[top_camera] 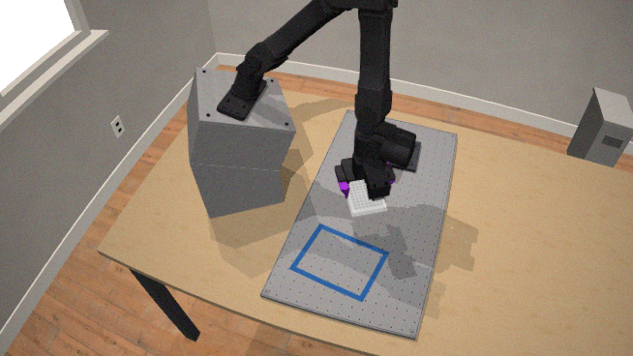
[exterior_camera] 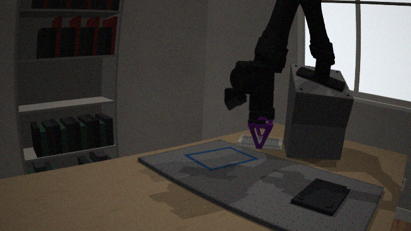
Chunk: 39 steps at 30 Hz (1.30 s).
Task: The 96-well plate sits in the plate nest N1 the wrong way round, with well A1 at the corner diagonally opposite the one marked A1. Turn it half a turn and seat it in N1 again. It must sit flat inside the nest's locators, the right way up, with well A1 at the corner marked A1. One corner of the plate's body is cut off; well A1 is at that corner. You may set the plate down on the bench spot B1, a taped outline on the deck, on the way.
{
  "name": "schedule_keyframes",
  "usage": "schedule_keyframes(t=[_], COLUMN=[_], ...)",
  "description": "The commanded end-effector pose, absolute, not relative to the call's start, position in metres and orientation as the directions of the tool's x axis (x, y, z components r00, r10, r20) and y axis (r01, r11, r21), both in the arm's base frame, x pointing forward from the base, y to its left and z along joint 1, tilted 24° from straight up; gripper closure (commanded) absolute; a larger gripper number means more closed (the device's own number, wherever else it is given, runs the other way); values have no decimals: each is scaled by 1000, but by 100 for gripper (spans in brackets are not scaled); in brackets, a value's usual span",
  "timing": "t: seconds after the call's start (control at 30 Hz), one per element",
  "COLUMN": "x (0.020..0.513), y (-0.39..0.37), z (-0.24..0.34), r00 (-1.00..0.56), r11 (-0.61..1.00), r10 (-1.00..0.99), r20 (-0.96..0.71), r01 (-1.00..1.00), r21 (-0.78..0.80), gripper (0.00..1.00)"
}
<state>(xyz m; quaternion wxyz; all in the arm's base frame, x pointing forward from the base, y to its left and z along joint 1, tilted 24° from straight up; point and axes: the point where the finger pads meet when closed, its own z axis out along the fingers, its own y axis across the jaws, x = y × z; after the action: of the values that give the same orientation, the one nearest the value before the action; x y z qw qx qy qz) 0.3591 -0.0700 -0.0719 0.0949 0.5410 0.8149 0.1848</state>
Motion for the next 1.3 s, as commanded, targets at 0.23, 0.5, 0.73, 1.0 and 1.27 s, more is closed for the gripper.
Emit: schedule_keyframes(t=[0.23, 0.5, 0.73, 1.0, 1.27], x=[367, 372, 374, 379, 382], y=[-52, -27, -11, 14, 33], z=[-60, -52, -47, -40, -34], r00=[-369, -369, -369, -369, -369], r11=[323, 323, 323, 323, 323], r10=[929, 929, 929, 929, 929], r20=[34, 34, 34, 35, 35], r01=[852, 852, 852, 851, 851], r21=[412, 412, 413, 413, 413], gripper=[100, 100, 100, 100, 100])
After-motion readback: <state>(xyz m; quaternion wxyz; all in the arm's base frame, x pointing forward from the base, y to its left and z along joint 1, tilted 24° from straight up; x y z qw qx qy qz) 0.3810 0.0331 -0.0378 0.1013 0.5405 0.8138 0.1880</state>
